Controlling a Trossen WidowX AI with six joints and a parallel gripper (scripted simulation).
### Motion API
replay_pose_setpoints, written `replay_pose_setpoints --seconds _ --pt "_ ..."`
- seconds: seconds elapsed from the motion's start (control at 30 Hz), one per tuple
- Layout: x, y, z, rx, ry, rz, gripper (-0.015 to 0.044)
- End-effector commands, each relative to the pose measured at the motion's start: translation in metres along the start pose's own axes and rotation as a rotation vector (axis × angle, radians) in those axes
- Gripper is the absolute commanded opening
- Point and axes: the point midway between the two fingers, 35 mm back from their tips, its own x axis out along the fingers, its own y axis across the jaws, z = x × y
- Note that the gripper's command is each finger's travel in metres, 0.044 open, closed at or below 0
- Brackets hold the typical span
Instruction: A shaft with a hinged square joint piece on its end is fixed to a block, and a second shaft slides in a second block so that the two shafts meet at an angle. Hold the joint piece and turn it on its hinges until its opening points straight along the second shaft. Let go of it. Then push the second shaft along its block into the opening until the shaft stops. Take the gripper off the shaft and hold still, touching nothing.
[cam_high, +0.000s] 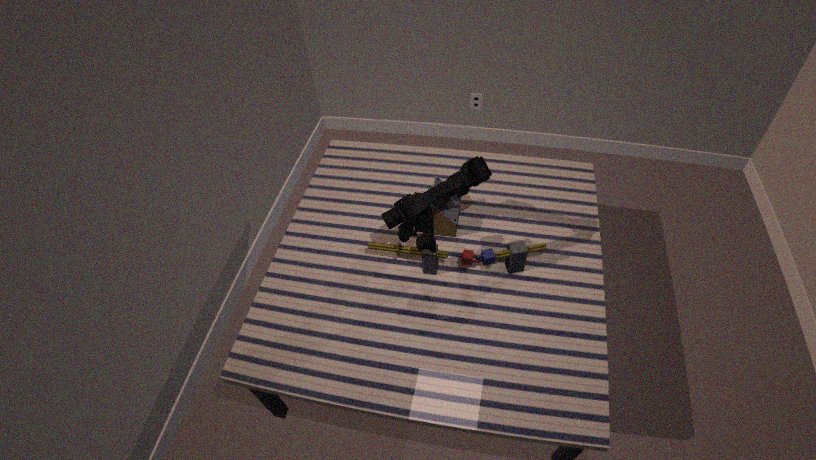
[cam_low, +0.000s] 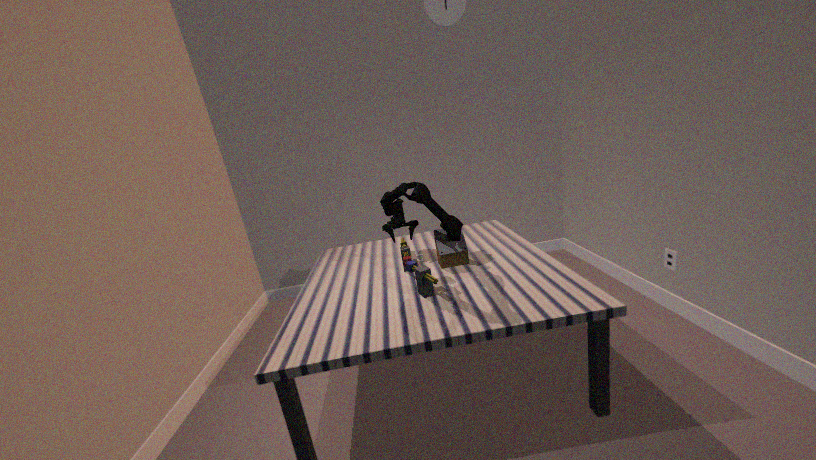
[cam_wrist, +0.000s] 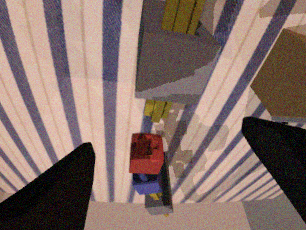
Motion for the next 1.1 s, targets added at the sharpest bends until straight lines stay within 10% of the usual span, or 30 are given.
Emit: replay_pose_setpoints --seconds 0.0,1.07 --pt "-0.006 -0.002 0.017 -0.131 -0.032 -0.017 0.0440" --pt "-0.066 -0.042 0.156 -1.161 -0.234 -0.276 0.0440"
